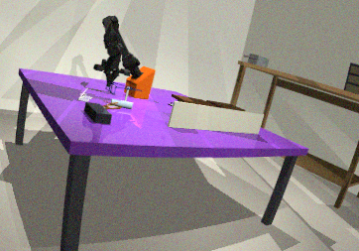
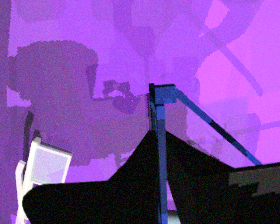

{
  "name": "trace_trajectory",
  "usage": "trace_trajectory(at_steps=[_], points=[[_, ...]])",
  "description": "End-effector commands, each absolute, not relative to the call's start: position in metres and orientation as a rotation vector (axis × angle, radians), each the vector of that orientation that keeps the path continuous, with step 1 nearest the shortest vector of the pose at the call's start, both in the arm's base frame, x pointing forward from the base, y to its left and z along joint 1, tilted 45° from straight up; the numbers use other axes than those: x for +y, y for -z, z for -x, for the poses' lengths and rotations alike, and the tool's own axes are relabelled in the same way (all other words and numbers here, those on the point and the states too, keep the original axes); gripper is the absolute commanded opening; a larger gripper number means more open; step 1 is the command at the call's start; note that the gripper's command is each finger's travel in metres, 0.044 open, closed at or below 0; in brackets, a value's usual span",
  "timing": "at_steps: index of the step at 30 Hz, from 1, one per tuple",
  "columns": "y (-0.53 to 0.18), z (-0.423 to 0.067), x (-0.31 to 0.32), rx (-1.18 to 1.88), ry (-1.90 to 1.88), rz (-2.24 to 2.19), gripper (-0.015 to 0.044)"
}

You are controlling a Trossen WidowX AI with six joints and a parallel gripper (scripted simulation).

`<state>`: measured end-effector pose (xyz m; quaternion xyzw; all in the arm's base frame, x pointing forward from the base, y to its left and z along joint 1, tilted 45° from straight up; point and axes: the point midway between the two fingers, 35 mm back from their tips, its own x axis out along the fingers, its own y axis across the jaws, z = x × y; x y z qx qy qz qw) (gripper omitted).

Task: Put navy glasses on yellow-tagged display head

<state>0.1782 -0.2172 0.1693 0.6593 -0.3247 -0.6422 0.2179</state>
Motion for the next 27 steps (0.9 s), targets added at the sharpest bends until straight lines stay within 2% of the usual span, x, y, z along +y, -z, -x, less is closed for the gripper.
trace_trajectory(at_steps=[1,27], points=[[-0.1701,-0.1744,-0.2177,-0.900,1.777,-1.825,0.0000],[-0.1705,-0.1699,-0.2179,-0.901,1.777,-1.825,0.0000]])
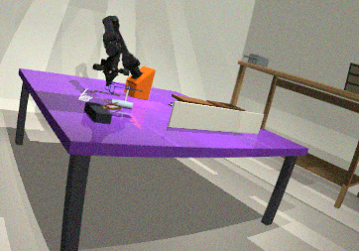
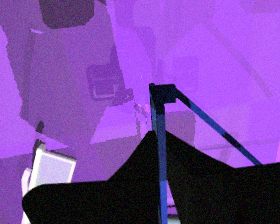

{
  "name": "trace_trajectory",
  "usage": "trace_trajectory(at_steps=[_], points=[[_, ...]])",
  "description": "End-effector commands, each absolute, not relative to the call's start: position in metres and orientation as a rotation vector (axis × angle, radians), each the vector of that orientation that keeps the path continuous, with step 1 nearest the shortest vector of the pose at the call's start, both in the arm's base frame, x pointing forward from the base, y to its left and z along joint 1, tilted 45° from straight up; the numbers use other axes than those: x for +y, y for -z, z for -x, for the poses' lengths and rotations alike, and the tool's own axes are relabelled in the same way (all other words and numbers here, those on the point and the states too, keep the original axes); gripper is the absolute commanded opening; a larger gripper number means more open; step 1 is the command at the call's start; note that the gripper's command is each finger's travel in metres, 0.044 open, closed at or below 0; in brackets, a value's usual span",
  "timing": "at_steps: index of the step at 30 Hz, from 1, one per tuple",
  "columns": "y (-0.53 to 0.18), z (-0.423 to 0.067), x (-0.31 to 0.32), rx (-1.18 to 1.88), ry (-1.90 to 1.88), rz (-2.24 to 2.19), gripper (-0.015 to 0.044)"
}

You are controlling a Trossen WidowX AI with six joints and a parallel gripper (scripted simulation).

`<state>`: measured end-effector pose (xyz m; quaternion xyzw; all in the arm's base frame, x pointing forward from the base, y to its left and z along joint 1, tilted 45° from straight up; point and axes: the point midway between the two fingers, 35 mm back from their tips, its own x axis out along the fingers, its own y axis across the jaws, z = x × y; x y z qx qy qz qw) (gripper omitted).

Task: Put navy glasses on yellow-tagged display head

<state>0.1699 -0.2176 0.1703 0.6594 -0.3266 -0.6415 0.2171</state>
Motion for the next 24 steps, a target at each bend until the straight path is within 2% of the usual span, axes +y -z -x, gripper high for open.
trace_trajectory(at_steps=[1,15,24], points=[[-0.171,-0.170,-0.218,-0.901,1.777,-1.825,0.0000],[-0.172,-0.177,-0.218,-0.900,1.777,-1.826,0.0000],[-0.196,-0.183,-0.193,-0.897,1.782,-1.830,0.0000]])
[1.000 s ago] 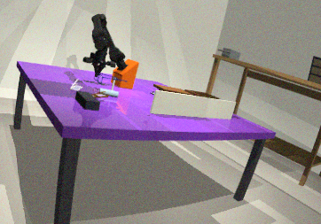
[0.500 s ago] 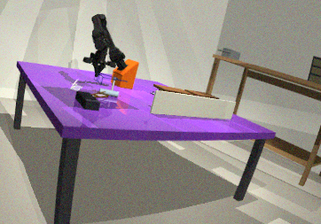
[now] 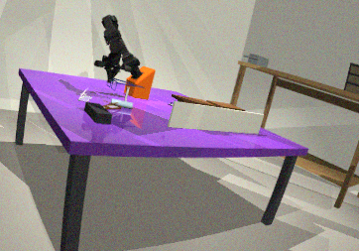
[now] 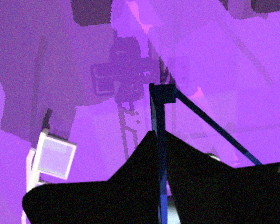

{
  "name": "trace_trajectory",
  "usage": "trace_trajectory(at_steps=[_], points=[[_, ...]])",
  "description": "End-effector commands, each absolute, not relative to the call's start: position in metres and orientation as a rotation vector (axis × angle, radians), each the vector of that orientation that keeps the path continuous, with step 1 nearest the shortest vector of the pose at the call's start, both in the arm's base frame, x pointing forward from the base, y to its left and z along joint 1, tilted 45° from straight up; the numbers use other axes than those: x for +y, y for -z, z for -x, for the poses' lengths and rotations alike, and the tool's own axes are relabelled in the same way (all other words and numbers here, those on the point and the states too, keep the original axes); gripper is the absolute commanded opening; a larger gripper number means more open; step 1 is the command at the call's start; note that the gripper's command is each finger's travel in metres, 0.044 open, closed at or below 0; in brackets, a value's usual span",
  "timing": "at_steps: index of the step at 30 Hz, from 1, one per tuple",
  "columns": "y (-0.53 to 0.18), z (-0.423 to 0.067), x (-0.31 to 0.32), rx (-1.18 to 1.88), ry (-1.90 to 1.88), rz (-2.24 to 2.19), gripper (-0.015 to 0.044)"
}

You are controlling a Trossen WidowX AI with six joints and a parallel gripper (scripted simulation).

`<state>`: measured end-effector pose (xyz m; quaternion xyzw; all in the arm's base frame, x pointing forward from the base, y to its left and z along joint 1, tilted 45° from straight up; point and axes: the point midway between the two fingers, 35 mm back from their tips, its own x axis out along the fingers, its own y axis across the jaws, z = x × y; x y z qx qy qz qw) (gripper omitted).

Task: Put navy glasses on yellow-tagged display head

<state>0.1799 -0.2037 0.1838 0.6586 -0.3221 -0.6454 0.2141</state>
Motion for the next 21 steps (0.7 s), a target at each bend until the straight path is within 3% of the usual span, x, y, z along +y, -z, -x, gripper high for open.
trace_trajectory(at_steps=[1,11,21], points=[[-0.200,-0.184,-0.190,-0.897,1.782,-1.830,0.0000],[-0.213,-0.185,-0.177,-0.871,1.783,-1.812,0.0000],[-0.208,-0.201,-0.173,-0.500,1.806,-1.581,0.0000]])
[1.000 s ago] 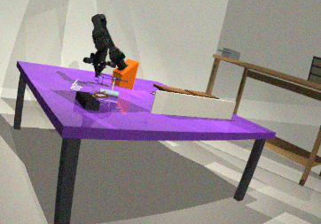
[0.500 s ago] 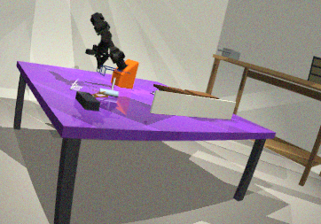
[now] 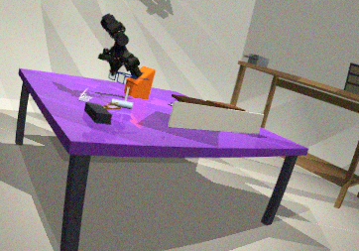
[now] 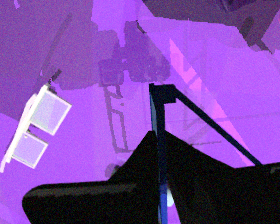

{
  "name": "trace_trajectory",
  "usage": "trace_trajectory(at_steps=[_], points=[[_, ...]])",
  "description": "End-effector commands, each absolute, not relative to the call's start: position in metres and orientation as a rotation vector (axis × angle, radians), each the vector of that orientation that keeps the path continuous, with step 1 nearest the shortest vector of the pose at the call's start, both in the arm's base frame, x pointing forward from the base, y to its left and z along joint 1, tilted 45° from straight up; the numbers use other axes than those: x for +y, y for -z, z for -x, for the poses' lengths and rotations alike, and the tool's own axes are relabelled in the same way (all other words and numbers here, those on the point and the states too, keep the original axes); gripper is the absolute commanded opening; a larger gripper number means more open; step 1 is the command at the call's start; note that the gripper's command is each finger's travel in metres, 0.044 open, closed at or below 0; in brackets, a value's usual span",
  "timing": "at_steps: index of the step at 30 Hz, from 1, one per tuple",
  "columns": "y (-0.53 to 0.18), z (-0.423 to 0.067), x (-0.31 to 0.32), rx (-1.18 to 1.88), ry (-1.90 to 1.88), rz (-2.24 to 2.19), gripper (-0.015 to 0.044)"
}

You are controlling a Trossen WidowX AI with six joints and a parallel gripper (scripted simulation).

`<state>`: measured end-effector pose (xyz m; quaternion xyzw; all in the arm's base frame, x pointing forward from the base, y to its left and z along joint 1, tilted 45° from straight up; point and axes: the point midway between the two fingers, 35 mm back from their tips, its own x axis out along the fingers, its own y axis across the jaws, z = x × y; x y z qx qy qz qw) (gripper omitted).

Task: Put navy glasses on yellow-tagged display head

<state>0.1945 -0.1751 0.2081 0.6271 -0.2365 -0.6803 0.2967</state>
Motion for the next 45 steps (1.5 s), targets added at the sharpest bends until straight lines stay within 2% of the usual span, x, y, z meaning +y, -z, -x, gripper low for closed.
trace_trajectory(at_steps=[1,22,45], points=[[-0.207,-0.203,-0.173,-0.460,1.805,-1.554,0.0000],[-0.191,-0.240,-0.160,0.306,1.663,-0.948,0.0000],[-0.169,-0.279,-0.139,0.975,1.281,-0.232,0.0000]])
